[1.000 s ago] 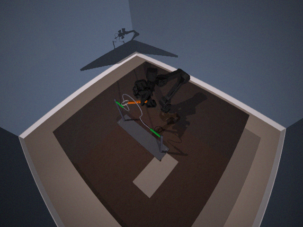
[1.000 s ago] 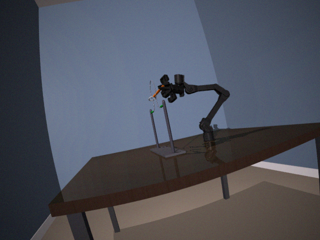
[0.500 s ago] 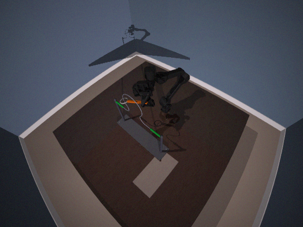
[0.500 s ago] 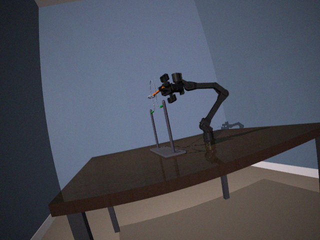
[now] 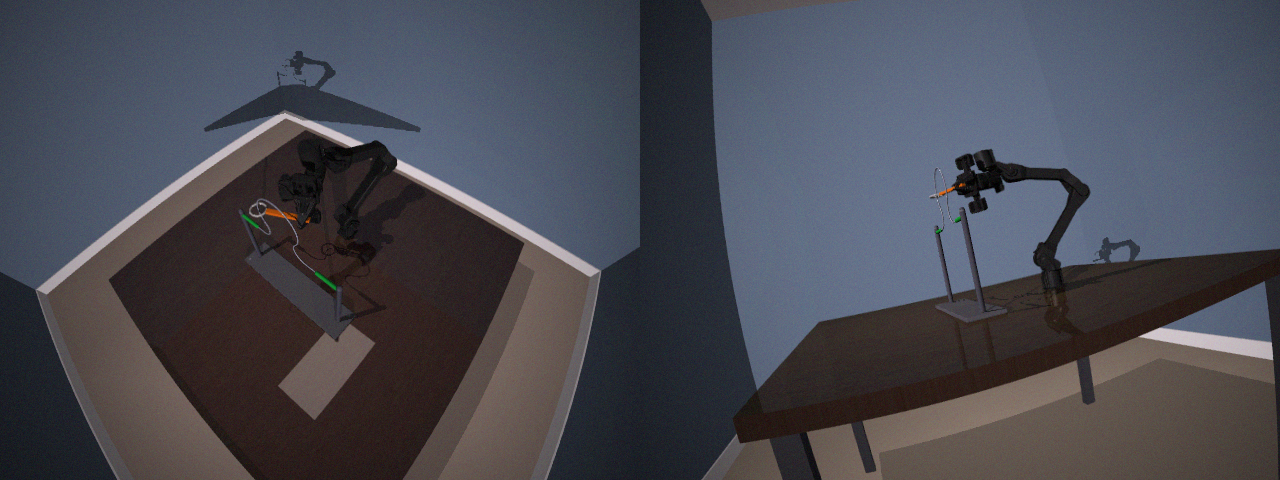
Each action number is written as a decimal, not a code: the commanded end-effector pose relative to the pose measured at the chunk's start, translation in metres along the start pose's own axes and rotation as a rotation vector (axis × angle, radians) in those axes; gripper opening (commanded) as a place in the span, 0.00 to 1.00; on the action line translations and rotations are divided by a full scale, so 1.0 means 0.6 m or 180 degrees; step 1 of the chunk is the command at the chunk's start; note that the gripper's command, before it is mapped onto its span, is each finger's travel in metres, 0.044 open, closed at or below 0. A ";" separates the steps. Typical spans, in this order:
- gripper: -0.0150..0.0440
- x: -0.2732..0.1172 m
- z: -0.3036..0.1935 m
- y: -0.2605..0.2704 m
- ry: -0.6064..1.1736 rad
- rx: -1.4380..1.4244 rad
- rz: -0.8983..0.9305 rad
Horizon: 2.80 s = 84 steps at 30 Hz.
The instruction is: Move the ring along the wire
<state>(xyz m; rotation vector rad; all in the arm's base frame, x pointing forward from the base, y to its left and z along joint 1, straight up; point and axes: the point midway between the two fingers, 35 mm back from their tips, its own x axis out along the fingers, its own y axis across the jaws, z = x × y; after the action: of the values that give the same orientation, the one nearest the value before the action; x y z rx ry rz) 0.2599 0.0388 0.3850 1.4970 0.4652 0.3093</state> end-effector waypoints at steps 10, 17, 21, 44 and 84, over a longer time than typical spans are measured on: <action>0.00 0.001 0.001 -0.008 -0.0060 -0.0492 -0.0292; 0.00 0.001 0.002 -0.013 -0.0092 -0.0751 -0.0448; 0.00 0.001 0.002 -0.017 -0.0111 -0.0899 -0.0535; 0.00 -0.001 0.009 -0.034 -0.0223 -0.1749 -0.1026; 0.00 -0.011 0.032 -0.057 -0.0431 -0.3265 -0.1871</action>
<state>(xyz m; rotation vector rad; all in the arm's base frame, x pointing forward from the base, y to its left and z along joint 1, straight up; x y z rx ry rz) 0.2603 0.0180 0.3527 0.3875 0.5019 -0.0297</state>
